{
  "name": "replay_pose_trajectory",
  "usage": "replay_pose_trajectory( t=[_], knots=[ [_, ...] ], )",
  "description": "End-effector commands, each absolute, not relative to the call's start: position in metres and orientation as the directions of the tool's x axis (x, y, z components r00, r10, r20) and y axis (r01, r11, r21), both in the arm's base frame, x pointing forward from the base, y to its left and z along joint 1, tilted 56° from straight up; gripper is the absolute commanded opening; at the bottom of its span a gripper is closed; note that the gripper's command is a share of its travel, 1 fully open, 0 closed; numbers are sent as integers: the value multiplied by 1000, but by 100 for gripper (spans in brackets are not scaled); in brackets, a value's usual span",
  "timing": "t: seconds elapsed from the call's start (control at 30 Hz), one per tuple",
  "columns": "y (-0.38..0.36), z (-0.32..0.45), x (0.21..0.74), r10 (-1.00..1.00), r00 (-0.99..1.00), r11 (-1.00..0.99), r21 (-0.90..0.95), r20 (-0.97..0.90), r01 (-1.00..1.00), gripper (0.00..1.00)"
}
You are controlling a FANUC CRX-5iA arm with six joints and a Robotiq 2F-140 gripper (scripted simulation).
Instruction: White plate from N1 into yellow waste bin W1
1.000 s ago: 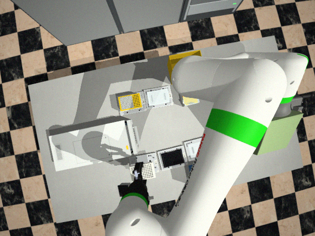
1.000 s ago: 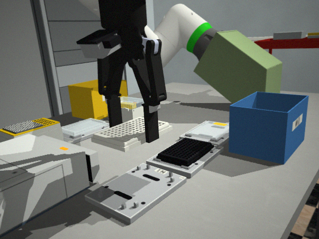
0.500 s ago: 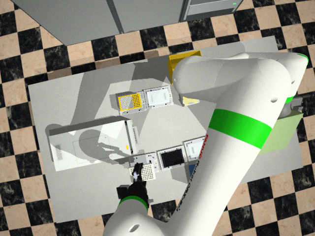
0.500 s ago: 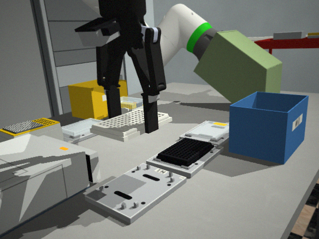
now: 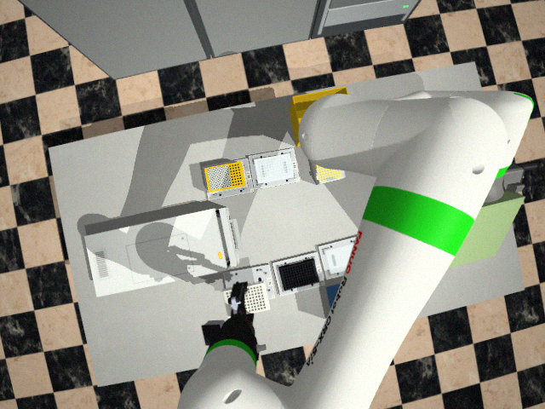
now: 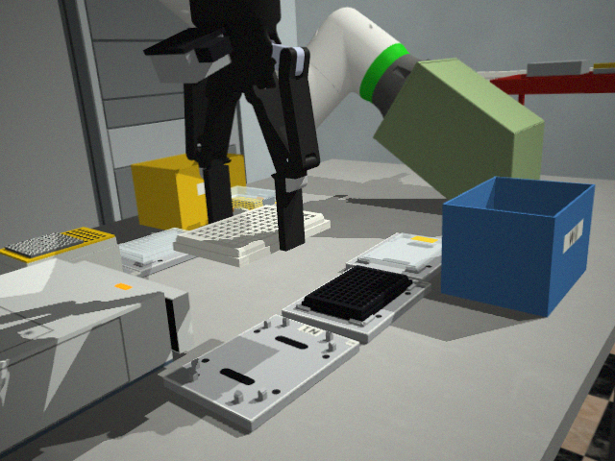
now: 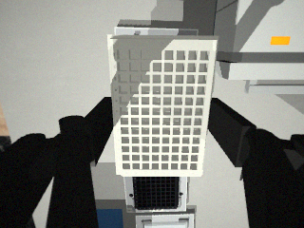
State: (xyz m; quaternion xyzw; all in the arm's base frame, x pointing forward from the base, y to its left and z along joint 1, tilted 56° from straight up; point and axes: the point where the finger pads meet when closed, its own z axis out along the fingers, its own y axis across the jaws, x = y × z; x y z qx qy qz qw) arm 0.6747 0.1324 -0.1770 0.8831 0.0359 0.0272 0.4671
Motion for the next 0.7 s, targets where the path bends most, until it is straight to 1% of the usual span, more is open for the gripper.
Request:
replay_pose_trajectory(
  t=[0.0, 0.67],
  knots=[
    [129, -169, 670, 97, 995, -561, 826, 9, 47, 10],
    [104, -137, 645, 97, 995, -561, 826, 9, 47, 10]
  ],
)
